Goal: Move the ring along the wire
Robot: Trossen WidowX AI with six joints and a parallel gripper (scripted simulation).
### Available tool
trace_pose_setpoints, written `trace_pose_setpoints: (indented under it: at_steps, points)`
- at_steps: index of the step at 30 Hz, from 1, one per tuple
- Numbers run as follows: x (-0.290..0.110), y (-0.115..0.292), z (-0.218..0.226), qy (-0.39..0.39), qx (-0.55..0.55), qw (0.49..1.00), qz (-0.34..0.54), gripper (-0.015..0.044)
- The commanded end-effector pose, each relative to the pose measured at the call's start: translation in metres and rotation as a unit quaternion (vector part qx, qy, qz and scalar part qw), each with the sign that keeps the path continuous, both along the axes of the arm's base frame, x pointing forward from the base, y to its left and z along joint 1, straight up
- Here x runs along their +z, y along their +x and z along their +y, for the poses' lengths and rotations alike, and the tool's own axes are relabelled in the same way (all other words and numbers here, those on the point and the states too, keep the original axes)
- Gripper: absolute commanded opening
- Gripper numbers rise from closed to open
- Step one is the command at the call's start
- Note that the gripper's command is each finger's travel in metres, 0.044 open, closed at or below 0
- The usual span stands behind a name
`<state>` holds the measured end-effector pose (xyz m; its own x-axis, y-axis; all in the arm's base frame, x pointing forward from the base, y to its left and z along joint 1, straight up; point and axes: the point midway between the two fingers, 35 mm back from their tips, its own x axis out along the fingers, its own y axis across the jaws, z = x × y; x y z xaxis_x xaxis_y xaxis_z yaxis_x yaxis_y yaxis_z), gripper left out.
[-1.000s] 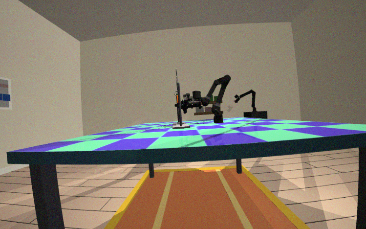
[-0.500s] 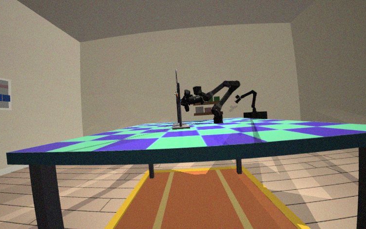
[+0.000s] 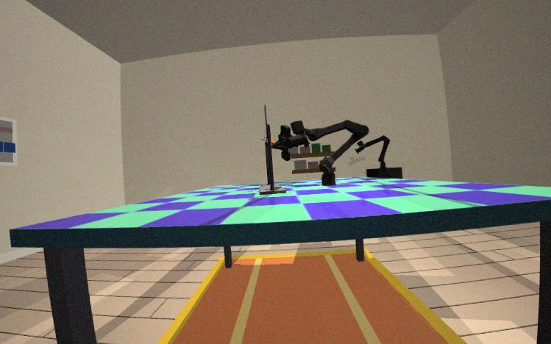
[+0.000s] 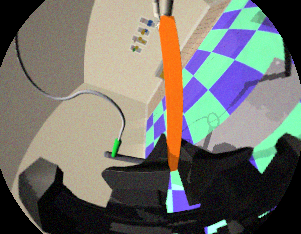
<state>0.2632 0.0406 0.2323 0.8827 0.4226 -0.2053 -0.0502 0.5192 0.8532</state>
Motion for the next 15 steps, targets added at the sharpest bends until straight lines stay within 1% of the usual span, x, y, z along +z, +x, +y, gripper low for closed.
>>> trace_pose_setpoints:
  at_steps: [1,6,15]
  points:
    - [0.015,-0.011,0.002,0.034,0.031,0.999,0.019,-0.0150]
    - [0.032,-0.018,0.005,0.088,0.056,0.994,0.037,-0.0150]
    - [0.058,-0.020,0.012,0.174,0.061,0.982,0.046,-0.0150]
